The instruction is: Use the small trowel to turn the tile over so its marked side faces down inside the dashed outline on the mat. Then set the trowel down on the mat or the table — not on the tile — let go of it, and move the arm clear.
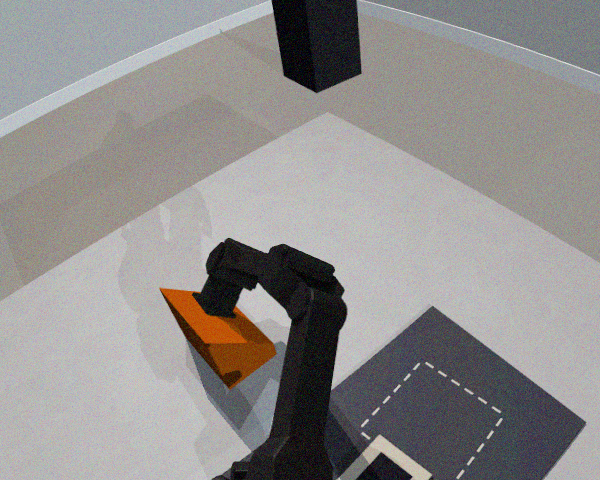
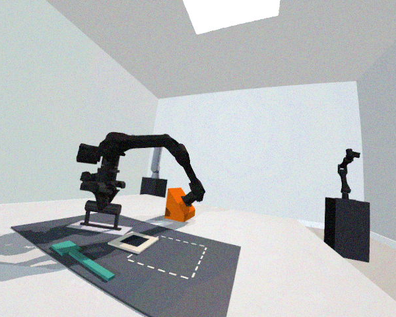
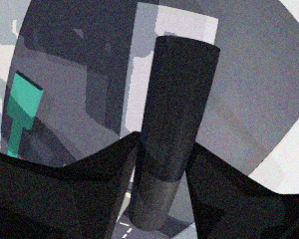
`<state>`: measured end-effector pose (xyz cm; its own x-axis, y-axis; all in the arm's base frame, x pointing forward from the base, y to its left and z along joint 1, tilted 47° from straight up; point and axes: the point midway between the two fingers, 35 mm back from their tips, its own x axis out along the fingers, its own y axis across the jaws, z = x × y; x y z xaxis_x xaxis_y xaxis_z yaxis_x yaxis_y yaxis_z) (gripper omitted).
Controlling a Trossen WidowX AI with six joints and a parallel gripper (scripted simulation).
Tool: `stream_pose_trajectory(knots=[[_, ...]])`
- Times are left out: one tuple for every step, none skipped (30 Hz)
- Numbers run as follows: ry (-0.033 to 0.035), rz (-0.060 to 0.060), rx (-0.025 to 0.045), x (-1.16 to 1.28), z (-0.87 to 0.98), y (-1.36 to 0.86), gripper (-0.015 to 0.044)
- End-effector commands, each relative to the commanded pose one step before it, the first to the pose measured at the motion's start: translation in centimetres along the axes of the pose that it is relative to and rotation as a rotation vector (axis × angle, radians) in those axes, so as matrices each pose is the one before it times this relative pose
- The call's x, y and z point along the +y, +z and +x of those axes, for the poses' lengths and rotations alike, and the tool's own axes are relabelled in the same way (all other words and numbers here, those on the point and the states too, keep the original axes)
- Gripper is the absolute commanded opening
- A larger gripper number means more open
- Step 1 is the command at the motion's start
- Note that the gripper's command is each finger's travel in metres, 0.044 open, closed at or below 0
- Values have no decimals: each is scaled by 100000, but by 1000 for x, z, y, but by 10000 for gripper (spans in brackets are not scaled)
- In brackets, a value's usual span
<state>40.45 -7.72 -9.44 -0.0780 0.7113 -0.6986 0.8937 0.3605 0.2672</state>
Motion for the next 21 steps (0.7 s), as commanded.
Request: stream_pose_trajectory(knots=[[524, -11, 326, 145, 116, -96, 130], [0, 0, 0, 0, 0, 0, 130], [0, 0, 0, 0, 0, 0, 130], [0, 0, 0, 0, 0, 0, 130], [0, 0, 0, 0, 0, 0, 130], [0, 0, 0, 0, 0, 0, 130], [0, 0, 0, 0, 0, 0, 130], [0, 0, 0, 0, 0, 0, 130], [0, 0, 0, 0, 0, 0, 130], [0, 0, 0, 0, 0, 0, 130], [0, 0, 0, 0, 0, 0, 130], [0, 0, 0, 0, 0, 0, 130], [0, 0, 0, 0, 0, 0, 130], [0, 0, 0, 0, 0, 0, 130], [0, 0, 0, 0, 0, 0, 130], [0, 0, 0, 0, 0, 0, 130], [0, 0, 0, 0, 0, 0, 130], [0, -500, 0, 0, 0, 0, 130], [0, -1500, 0, 0, 0, 0, 130], [0, -2500, 0, 0, 0, 0, 130], [0, -3000, 0, 0, 0, 0, 130]])
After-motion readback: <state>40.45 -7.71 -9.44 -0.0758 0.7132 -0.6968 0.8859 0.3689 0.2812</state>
